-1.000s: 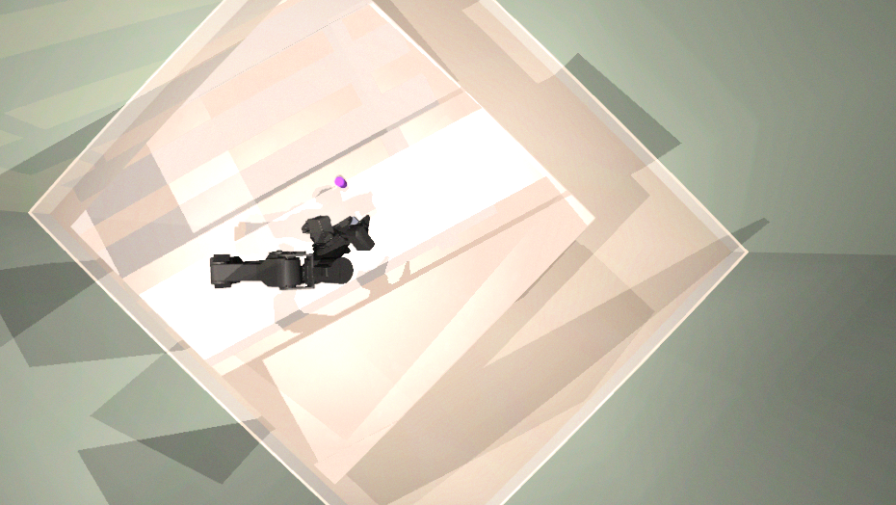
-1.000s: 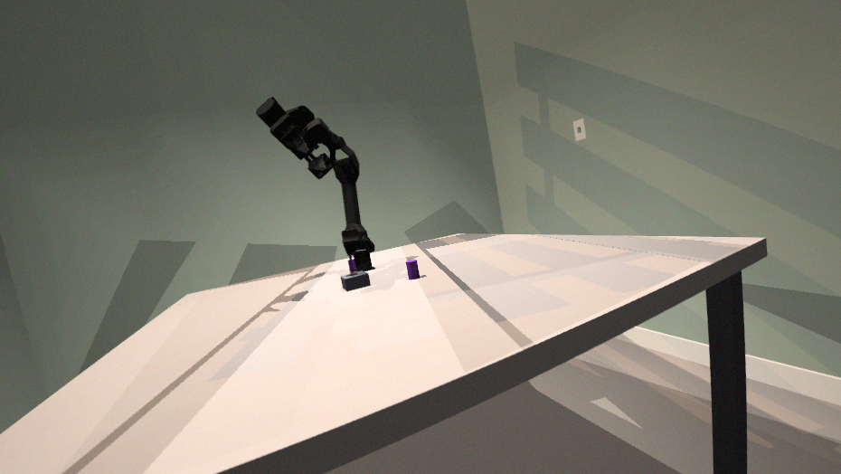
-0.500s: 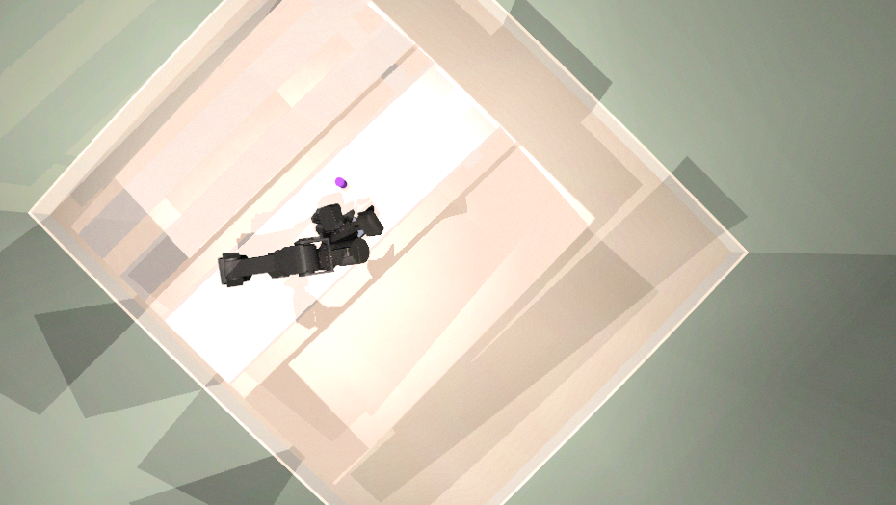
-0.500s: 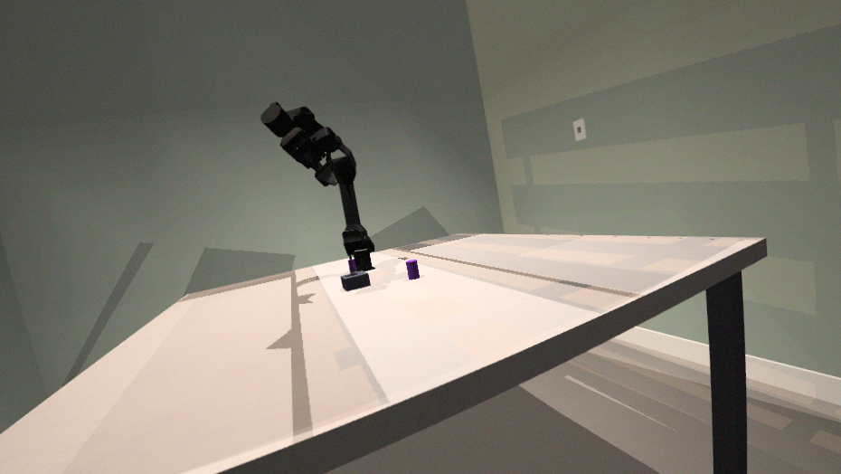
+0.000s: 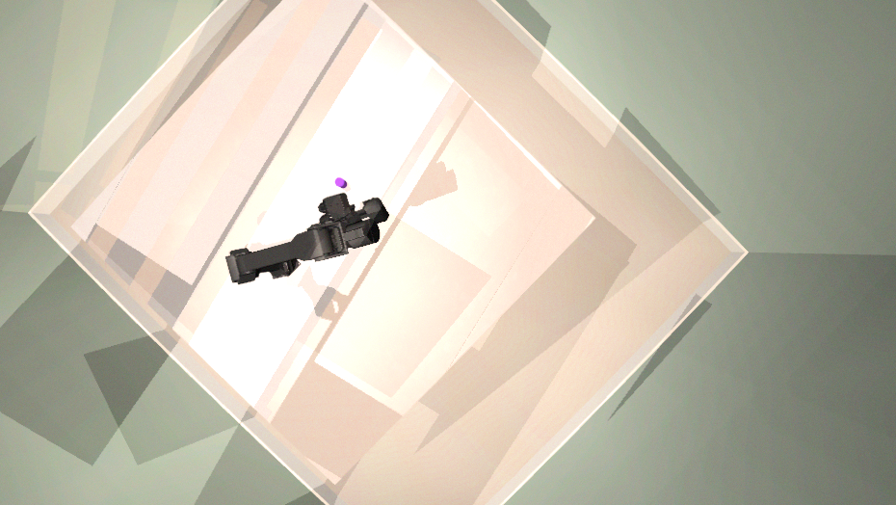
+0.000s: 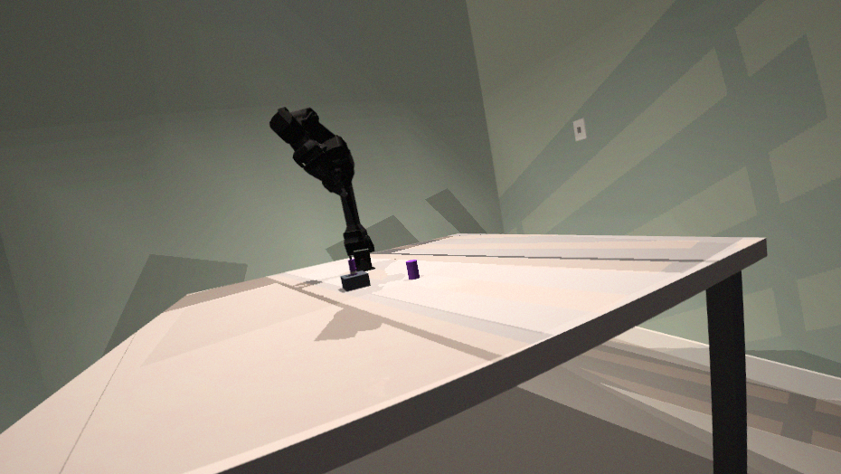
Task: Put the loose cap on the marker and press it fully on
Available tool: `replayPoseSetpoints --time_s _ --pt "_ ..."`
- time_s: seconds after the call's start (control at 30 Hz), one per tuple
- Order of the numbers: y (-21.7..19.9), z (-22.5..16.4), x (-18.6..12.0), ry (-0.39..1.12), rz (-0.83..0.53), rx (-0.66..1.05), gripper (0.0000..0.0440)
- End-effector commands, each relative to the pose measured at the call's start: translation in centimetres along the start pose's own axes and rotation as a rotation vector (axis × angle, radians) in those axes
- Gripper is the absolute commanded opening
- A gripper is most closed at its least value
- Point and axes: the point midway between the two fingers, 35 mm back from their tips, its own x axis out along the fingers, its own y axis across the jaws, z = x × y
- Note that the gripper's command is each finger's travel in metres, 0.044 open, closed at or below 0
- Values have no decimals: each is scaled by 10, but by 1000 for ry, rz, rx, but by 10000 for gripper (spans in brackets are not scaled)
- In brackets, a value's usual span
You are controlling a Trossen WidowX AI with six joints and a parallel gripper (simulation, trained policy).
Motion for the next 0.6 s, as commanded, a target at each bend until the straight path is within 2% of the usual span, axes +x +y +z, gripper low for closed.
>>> replayPoseSetpoints --time_s 0.0,0.57 --pt "2 0 13 20 49 -1 316" --pt "18 2 51 99 204 -5 316"
